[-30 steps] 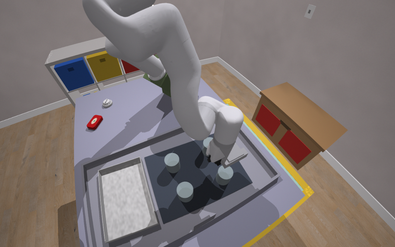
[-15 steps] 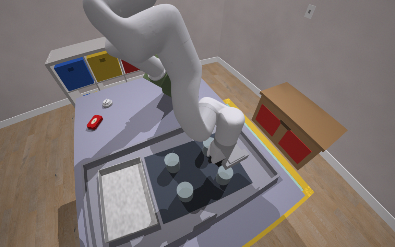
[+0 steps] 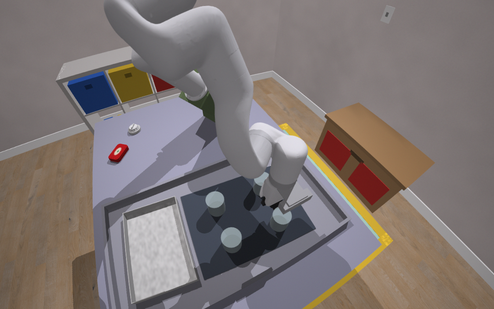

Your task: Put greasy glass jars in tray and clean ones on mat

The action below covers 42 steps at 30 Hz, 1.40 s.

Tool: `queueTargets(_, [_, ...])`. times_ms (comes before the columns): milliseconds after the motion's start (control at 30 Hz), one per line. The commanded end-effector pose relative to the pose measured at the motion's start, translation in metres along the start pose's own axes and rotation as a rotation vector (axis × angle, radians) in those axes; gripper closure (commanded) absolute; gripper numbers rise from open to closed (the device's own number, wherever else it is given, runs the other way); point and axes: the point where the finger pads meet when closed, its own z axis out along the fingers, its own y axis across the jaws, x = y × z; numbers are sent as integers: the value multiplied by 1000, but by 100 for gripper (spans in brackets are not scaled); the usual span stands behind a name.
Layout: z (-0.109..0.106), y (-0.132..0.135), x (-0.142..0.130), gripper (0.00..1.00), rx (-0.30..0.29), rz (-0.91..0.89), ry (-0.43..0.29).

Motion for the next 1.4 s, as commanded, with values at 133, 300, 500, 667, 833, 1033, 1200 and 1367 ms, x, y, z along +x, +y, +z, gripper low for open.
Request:
queueTargets(133, [-2, -1, 4, 100, 3, 0, 4])
queueTargets(300, [-3, -1, 5, 100, 3, 0, 4])
queueTargets(500, [-3, -1, 5, 100, 3, 0, 4])
queueTargets(667, [-4, -1, 6, 100, 3, 0, 4])
queueTargets(833, [-4, -1, 6, 100, 3, 0, 4])
queueTargets(1033, [-5, -1, 7, 100, 3, 0, 4])
queueTargets(1200, [-5, -1, 8, 100, 3, 0, 4])
queueTargets(1367, [-6, -1, 8, 100, 3, 0, 4])
